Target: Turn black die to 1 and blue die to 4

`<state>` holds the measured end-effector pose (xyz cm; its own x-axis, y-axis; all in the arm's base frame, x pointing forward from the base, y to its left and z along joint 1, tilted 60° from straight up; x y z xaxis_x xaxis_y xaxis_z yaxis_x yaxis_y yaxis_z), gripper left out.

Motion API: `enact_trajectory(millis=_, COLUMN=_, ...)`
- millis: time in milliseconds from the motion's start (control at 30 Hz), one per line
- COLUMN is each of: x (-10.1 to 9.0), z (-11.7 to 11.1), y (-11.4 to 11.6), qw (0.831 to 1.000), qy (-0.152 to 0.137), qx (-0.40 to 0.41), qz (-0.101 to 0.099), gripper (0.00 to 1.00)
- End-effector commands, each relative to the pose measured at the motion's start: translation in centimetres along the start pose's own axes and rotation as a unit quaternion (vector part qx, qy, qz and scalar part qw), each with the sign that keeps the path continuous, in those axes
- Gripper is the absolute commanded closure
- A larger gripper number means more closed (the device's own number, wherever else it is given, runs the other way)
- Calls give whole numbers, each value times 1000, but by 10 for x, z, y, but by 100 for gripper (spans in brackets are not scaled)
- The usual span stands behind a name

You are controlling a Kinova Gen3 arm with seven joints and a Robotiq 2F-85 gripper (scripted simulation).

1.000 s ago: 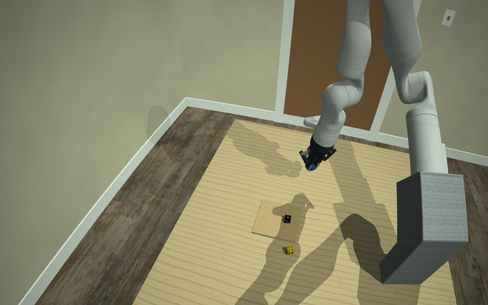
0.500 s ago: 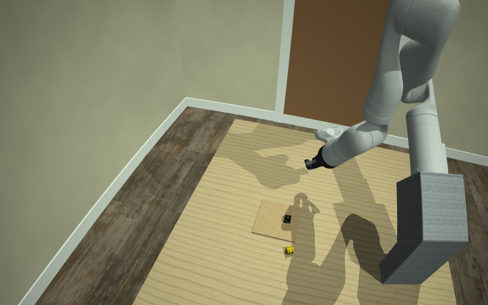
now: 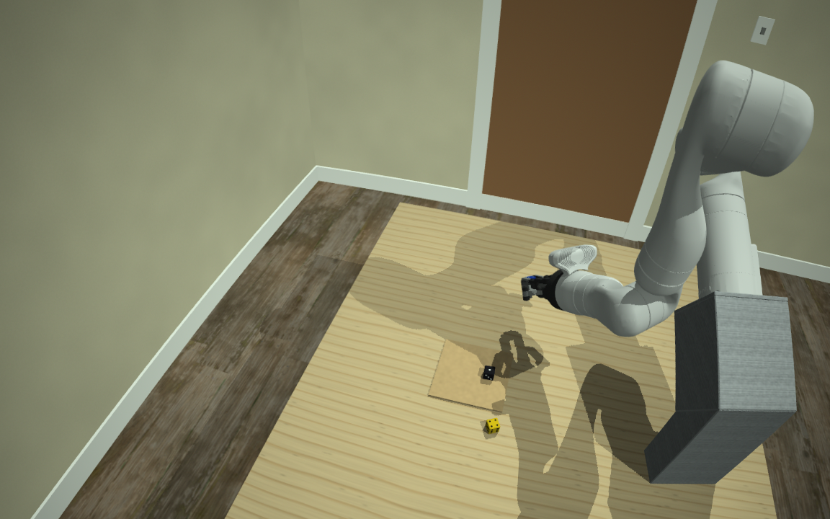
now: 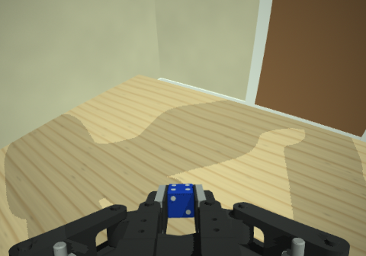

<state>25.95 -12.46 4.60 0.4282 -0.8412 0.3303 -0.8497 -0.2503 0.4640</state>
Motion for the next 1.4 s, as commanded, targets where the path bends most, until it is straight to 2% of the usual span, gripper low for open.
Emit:
enact_trajectory(millis=0, x=4, z=10, y=-1, qw=1000, qy=28, qx=-9, qz=-1, gripper=85)
enact_trajectory(millis=133, x=4, z=16, y=-1, qw=999, qy=53, qx=-9, qz=2, gripper=85)
enact_trajectory(millis=267, x=4, z=19, y=-1, qw=998, qy=66, qx=-9, qz=4, gripper=85)
enact_trajectory(millis=900, x=7, z=25, y=-2, qw=997, qy=70, qx=-9, qz=5, gripper=85)
enact_trajectory(millis=1367, x=29, z=54, y=-5, qw=997, qy=70, qx=-9, qz=5, gripper=85)
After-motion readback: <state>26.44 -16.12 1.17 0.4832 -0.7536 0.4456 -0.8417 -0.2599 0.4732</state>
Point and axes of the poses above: the point where the finger pads meet when closed, its own x axis out along the fingers, its own y axis across the jaws, z = x × y, the point moved 10 cm from there along -x, back along the fingers, and after that the axes turned 7 degrees about -x, right-handed, at the moved point
